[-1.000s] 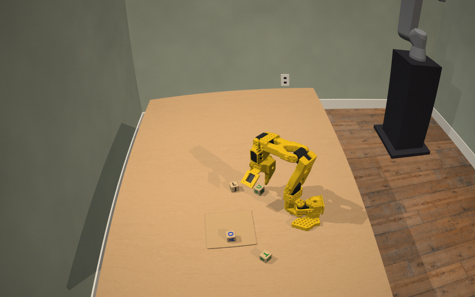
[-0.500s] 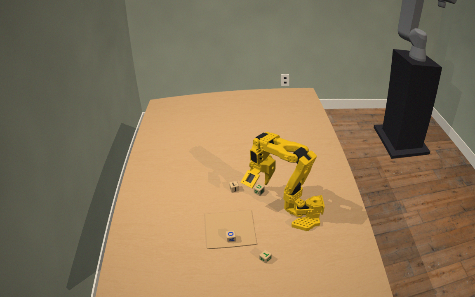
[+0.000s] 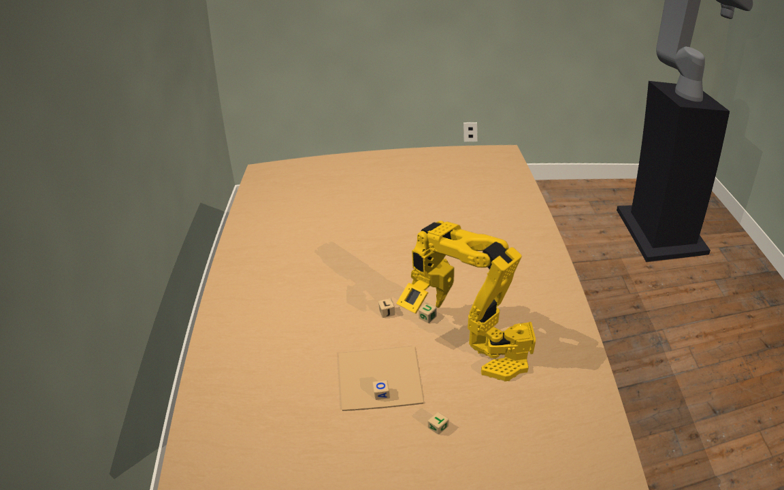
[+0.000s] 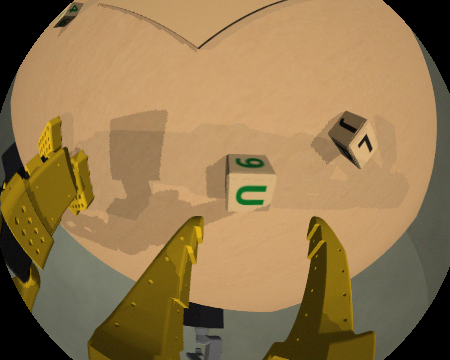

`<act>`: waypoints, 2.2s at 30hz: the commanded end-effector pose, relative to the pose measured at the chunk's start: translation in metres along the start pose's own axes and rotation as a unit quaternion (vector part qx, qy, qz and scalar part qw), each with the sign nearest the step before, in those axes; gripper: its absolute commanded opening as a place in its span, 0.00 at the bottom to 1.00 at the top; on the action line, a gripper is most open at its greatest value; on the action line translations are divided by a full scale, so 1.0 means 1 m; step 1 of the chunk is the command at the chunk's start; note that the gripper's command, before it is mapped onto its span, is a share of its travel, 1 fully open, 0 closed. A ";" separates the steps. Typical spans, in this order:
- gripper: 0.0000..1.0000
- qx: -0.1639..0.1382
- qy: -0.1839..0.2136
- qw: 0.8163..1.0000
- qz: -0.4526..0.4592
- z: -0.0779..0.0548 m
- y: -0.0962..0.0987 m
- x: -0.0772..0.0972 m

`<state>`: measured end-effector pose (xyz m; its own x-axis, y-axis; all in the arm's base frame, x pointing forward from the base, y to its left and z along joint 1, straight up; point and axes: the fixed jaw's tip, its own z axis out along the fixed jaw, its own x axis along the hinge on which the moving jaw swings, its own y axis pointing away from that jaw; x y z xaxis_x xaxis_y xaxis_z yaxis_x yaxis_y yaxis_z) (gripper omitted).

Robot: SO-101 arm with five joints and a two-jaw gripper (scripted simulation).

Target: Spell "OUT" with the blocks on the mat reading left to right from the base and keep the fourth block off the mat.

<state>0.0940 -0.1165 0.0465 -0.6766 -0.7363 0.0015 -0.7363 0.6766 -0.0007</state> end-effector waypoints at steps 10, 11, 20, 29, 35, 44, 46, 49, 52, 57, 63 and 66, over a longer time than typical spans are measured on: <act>0.32 0.027 0.003 1.000 0.000 0.013 -0.008 0.002; 0.32 0.027 0.003 1.000 0.000 0.015 -0.008 0.002; 0.32 0.027 0.003 1.000 0.000 0.023 -0.007 0.002; 0.32 0.027 0.003 1.000 0.000 0.026 -0.007 0.002; 0.32 0.027 0.003 1.000 0.000 0.026 -0.007 0.002; 0.29 0.027 0.003 1.000 0.000 0.026 -0.008 0.002; 0.28 0.027 0.003 1.000 0.000 0.026 -0.009 0.002; 0.28 0.027 0.003 1.000 0.000 0.026 -0.009 0.002; 0.26 0.027 0.003 1.000 0.000 0.026 -0.011 0.002; 0.22 0.027 0.003 1.000 0.000 0.025 -0.013 0.002; 0.17 0.027 0.003 1.000 0.000 0.025 -0.015 0.001; 0.17 0.027 0.003 1.000 0.000 0.025 -0.016 0.001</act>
<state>0.0971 -0.1204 0.0135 -0.6765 -0.7365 0.0008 -0.7365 0.6765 0.0044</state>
